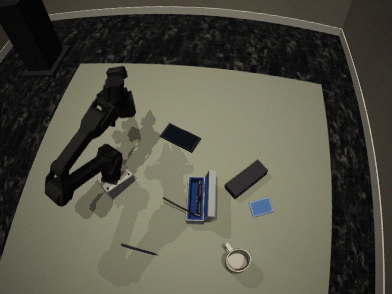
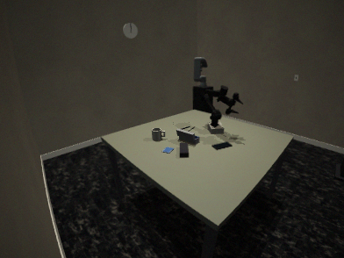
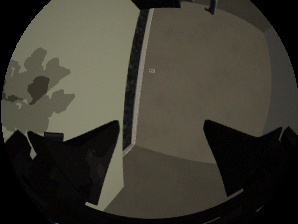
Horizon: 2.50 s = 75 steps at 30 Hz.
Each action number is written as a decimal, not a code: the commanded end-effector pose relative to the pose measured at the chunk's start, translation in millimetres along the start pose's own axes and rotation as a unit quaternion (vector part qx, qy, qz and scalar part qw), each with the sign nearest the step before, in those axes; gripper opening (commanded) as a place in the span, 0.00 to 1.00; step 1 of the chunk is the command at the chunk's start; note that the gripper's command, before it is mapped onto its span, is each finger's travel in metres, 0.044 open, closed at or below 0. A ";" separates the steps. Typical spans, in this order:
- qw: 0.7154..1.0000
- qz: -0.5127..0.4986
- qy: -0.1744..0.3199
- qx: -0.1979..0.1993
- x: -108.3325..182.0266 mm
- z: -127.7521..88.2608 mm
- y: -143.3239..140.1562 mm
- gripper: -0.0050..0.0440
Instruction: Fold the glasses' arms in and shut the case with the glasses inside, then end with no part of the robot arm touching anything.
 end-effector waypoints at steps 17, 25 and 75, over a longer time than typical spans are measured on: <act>1.000 0.000 0.000 0.000 0.0 0.0 0.0 0.92; 0.994 0.102 0.022 -0.036 10.0 4.2 5.7 0.53; 0.647 0.701 0.268 -0.131 79.6 8.7 57.9 0.10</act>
Point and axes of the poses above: the point midway between the two fingers, 35 mm back from their tips, its own z axis out along the fingers, its own y axis across the jaws, x = y × z, the point moved 7 cm from there along -z, back along the fingers, and after that the axes turned 8 degrees about -z, right-handed, at the moved point
